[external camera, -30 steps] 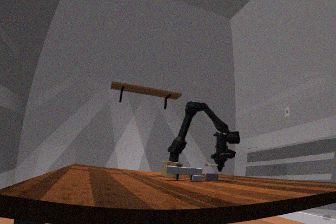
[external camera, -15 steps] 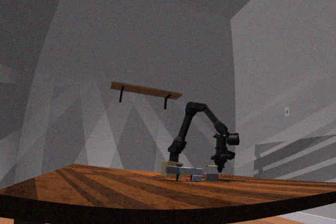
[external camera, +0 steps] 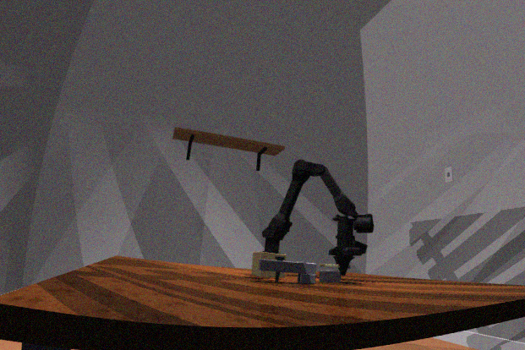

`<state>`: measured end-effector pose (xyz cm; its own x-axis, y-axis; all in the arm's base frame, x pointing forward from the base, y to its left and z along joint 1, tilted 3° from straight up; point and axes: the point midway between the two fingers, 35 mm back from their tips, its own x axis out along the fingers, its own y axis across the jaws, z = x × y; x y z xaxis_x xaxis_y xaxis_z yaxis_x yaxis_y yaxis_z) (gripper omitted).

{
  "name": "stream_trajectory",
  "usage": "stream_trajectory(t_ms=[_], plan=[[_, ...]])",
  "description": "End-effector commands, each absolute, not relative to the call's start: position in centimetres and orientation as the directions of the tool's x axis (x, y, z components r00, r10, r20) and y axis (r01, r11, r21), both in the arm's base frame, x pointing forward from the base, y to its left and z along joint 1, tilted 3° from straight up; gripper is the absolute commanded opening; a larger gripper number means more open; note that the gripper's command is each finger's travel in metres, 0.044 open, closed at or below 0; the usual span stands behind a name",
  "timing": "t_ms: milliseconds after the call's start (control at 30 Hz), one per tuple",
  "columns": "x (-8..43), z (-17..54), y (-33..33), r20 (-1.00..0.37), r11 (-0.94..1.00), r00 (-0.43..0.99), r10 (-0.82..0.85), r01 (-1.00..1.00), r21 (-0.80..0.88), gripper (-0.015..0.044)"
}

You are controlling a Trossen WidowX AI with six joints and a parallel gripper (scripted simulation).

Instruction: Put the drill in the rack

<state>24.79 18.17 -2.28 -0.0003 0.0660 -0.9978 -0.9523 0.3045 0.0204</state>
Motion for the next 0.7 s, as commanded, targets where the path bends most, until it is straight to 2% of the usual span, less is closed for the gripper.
stream_trajectory(t_ms=[0, 533, 667], plan=[[24.8, -2.8, 18.2, -0.998, 0.309, -0.001, 0.066, -0.951, 0.021, 0.0], [24.8, -4.7, 18.3, -0.998, 0.309, -0.001, 0.066, -0.951, 0.021, 0.0], [24.8, -4.1, 18.6, -0.997, 0.304, 0.001, 0.075, -0.952, 0.022, 0.0105]])
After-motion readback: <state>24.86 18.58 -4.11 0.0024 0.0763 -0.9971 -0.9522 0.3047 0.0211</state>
